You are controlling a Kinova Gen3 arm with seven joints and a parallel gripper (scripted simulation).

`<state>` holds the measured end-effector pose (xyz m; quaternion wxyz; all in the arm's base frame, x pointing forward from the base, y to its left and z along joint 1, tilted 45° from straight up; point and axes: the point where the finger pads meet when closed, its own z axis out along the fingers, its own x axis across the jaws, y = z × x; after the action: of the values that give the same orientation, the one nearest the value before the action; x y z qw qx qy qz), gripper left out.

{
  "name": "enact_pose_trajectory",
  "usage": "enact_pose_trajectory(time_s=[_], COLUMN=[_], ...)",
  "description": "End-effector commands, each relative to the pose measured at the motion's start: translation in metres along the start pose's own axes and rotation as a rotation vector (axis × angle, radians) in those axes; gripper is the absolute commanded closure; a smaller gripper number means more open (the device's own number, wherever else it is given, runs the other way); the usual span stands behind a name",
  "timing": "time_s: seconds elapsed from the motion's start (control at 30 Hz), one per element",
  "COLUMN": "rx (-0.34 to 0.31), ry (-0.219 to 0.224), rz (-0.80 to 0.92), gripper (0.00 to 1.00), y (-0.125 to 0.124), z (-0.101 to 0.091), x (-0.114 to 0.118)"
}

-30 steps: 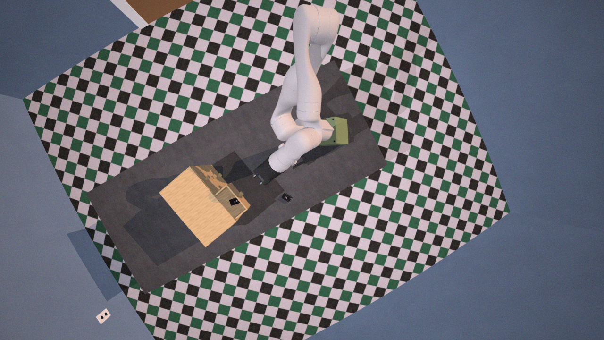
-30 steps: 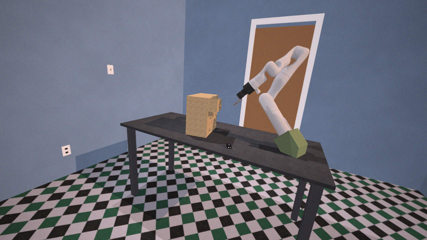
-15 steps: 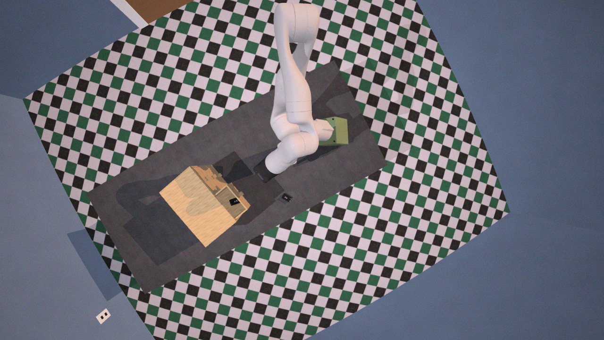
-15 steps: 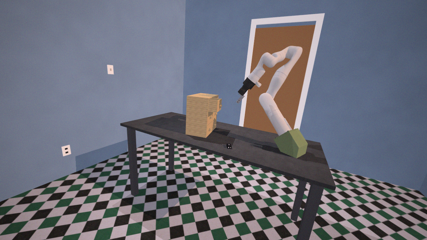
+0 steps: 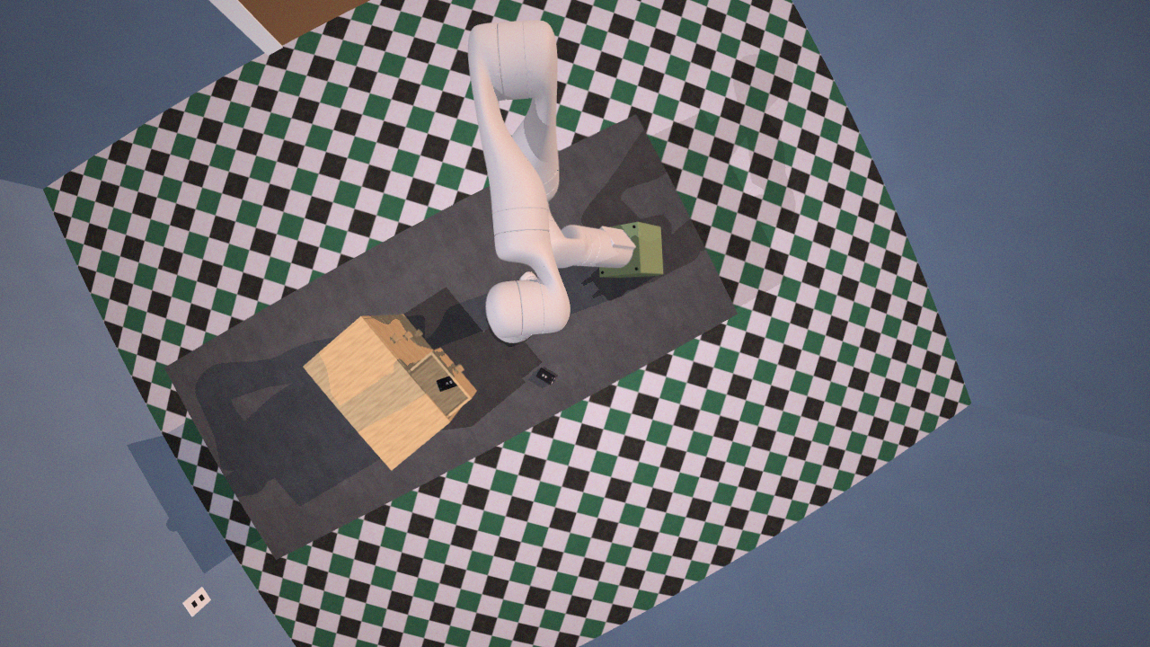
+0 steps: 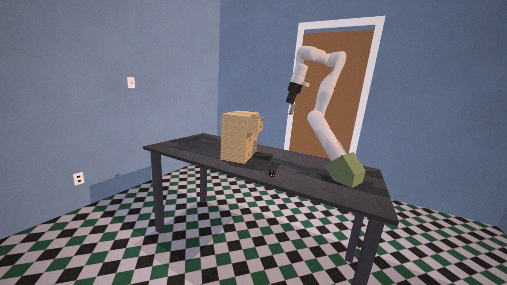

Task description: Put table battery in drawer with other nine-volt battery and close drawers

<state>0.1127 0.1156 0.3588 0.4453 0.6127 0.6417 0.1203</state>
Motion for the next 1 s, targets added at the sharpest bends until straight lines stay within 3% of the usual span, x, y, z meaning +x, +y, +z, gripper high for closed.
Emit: enact_pose_trajectory(time_s=[0.0,0.07,0.37,0.97], rx=[0.078,0.123,0.204,0.21], ry=[0.01,0.011,0.011,0.011], rz=[0.005,0.004,0.004,0.004], gripper=[0.33,0.33,0.33,0.33], y=[0.003,0.0,-0.005,-0.005], z=[-0.009,-0.015,-0.027,-0.027], x=[0.006,0.006,0.006,0.006])
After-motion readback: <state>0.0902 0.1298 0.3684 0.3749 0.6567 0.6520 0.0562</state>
